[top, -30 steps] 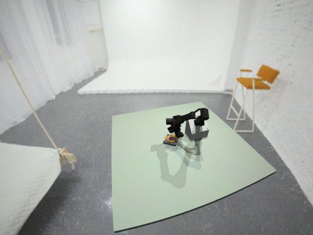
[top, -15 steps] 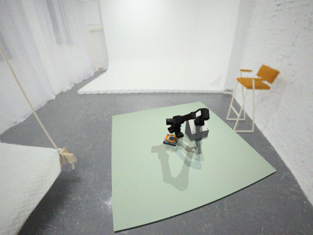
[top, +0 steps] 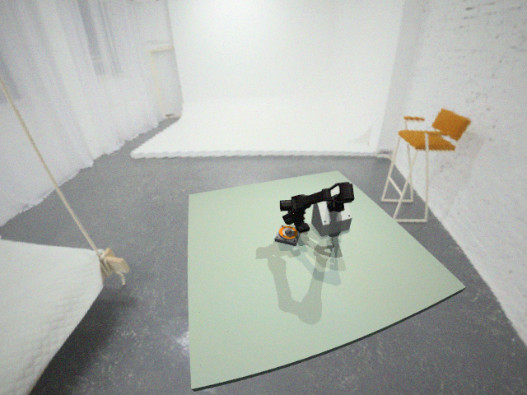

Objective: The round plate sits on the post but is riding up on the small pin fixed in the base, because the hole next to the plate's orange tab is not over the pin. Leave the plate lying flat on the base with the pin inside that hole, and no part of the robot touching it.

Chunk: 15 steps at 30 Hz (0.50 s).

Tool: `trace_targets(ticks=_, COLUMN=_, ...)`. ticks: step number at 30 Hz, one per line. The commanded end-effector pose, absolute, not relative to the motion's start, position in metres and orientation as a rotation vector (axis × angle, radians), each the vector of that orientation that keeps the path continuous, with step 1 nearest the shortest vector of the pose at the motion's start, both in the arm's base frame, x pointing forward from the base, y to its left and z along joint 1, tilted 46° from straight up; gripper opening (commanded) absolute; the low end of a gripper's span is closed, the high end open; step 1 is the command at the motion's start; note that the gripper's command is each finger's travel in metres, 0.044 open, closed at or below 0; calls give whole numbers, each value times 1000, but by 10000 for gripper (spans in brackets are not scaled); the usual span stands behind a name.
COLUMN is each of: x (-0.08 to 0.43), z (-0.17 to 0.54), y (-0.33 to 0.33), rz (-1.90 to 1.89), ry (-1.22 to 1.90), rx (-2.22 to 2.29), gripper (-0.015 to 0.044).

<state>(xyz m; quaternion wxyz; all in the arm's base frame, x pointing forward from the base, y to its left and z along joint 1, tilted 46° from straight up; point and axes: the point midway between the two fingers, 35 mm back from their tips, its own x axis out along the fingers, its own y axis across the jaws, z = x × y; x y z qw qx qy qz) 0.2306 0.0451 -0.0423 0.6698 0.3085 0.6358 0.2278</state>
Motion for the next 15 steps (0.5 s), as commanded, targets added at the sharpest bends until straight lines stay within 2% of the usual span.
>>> trace_targets(ticks=1, x=232, z=-37, y=52, rz=540, ry=1426, rx=704, gripper=0)
trace_targets(ticks=15, x=235, z=-34, y=55, rz=541, ry=1426, rx=704, gripper=0)
